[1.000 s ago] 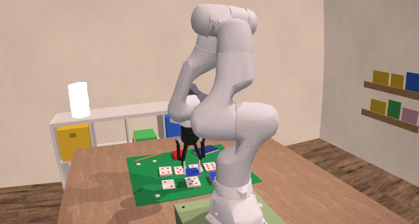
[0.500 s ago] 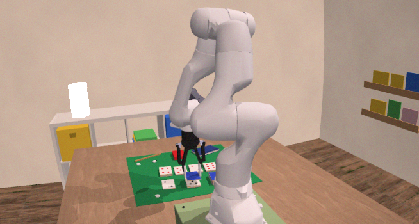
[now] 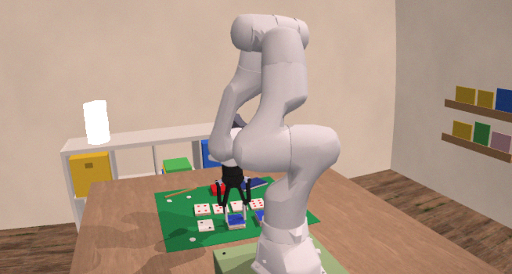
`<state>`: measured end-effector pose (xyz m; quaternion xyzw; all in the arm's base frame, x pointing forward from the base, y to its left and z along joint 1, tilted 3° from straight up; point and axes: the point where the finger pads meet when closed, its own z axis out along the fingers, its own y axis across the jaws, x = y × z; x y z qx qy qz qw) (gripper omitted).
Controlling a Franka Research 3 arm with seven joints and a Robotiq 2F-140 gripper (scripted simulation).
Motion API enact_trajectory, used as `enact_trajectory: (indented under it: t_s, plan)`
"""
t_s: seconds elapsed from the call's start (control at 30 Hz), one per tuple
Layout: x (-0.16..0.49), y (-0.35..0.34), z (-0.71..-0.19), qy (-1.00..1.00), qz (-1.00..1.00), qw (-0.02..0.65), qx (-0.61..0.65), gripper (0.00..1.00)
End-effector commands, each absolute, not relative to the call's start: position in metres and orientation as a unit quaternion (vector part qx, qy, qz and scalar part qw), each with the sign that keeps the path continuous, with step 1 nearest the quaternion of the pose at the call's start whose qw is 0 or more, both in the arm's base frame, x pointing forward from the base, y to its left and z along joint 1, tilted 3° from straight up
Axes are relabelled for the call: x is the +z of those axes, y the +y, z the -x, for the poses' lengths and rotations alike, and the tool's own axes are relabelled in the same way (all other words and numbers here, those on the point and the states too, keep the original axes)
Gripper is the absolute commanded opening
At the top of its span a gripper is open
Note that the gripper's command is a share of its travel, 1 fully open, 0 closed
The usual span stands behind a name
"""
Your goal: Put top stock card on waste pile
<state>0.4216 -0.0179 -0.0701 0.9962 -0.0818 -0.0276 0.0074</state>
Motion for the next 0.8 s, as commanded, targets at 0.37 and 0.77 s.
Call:
enact_trajectory:
  t_s: [0.37, 0.77]
  plan:
    - [-0.0738, -0.0176, -0.4256, -0.087, -0.996, 0.007, -0.022, 0.43]
    - [-0.0738, -0.0176, -0.4256, -0.087, -0.996, 0.007, -0.022, 0.43]
